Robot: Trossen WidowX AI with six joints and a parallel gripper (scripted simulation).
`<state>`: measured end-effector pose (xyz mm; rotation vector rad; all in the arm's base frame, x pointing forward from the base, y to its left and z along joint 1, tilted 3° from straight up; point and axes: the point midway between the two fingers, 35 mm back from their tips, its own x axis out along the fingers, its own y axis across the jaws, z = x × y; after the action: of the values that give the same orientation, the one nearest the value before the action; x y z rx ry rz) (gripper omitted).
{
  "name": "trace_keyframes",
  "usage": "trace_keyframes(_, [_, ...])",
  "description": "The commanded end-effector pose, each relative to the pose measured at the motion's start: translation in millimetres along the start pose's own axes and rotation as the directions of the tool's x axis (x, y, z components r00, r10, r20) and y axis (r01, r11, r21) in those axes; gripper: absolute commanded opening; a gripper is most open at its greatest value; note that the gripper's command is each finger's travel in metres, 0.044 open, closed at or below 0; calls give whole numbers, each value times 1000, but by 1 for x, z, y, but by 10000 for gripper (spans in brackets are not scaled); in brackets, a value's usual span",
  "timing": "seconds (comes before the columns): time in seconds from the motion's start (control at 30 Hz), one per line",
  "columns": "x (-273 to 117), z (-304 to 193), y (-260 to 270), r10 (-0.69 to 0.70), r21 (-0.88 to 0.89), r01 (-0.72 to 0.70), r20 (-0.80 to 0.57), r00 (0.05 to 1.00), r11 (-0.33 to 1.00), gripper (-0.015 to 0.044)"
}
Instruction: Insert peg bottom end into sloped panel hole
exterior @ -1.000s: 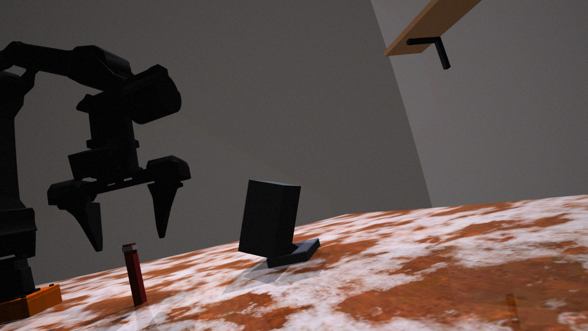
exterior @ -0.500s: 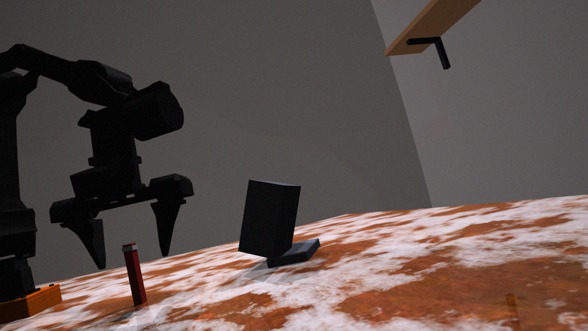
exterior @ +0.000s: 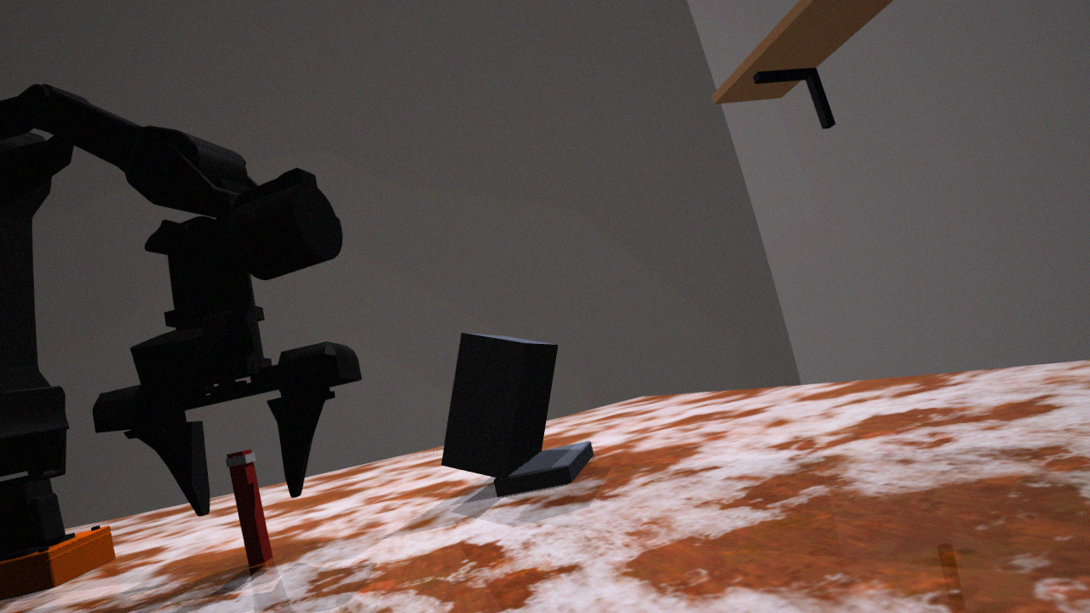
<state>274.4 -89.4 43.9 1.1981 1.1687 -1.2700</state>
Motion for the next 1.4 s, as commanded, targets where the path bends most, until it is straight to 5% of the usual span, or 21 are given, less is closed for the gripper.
trace_keyframes(0.0, [0, 0, 0, 0, 0, 0, 0, 1000, 1000, 256])
trace_keyframes(0.27, [0, 0, 0, 0, 0, 0, 0, 1000, 1000, 46])
trace_keyframes(0.47, [0, 0, 0, 0, 0, 0, 0, 1000, 1000, 6])
trace_keyframes(1.37, [-69, 2, 4, 3, -3, -3, -3, 1000, 1000, 0])
